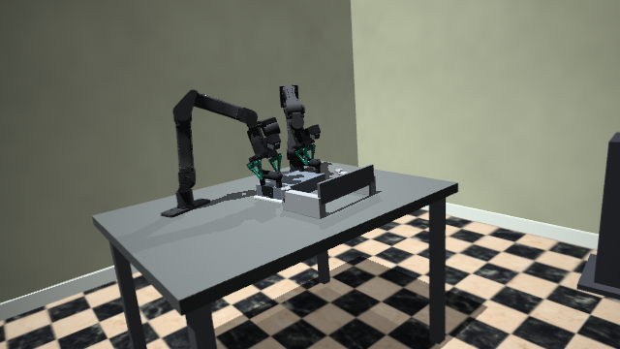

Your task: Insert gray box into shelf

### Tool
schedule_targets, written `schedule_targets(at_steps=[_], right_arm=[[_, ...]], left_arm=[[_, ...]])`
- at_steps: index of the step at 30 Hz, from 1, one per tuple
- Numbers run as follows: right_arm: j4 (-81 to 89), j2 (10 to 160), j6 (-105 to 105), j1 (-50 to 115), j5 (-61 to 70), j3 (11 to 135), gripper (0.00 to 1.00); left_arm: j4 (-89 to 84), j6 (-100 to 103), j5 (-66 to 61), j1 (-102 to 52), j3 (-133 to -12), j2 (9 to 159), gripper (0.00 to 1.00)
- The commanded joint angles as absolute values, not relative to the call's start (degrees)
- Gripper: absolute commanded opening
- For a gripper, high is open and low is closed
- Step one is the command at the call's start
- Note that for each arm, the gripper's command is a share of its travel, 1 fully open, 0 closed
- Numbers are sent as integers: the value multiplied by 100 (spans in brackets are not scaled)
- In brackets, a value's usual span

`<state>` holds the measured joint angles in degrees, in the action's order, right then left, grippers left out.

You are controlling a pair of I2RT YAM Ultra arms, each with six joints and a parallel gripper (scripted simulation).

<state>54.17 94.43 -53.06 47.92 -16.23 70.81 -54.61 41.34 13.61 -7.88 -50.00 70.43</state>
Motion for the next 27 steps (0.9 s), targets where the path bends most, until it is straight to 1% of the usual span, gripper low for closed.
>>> schedule_targets(at_steps=[1, 11, 12, 27], right_arm=[[5498, 9398, -5281, 4791, -1668, 7223, 100], [5498, 9398, -5281, 4791, -1668, 7223, 100], [5498, 9398, -5281, 4791, -1668, 7223, 15], [5401, 9396, -5302, 4791, -1668, 7224, 15]], left_arm=[[-5320, 4097, 1411, -827, -5184, 6895, 15], [-5321, 4097, 1412, -827, -5197, 6894, 15], [-5321, 4097, 1412, -827, -5197, 6894, 15], [-5321, 4097, 1411, -826, -5197, 6894, 15]])
